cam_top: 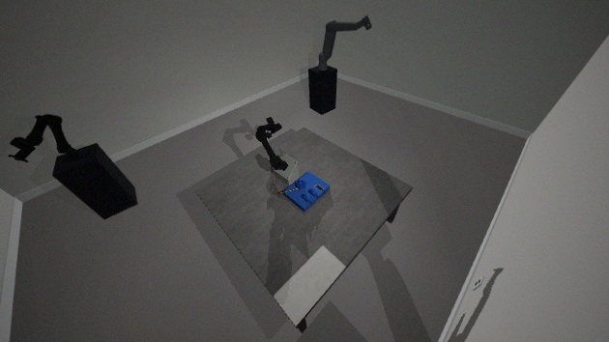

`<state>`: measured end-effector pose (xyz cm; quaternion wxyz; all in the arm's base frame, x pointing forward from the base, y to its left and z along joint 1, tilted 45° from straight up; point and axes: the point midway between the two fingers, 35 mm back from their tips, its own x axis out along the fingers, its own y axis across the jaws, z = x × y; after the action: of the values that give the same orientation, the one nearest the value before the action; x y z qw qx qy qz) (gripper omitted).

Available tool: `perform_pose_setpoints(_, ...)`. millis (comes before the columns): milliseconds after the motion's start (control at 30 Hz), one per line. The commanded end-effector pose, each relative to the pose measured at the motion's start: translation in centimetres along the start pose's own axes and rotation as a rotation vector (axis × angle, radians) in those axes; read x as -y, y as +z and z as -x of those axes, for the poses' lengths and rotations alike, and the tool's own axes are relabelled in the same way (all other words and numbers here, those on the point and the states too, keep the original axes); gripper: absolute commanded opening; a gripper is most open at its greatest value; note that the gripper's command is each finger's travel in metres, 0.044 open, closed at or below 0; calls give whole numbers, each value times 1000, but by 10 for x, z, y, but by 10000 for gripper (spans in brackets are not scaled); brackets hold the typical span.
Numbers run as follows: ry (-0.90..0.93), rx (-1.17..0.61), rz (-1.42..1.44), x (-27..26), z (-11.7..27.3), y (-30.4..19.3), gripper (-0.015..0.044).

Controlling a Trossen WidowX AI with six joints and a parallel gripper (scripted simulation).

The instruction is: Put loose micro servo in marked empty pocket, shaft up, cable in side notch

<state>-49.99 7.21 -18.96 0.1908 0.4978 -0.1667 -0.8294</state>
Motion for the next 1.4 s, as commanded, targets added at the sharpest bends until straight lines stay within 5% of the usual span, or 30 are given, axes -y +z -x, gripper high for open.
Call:
perform_pose_setpoints(0,-2,0,-2,1,1,0,426)
perform_pose_setpoints(1367,-417,86,-1128,143,206,-106,440)
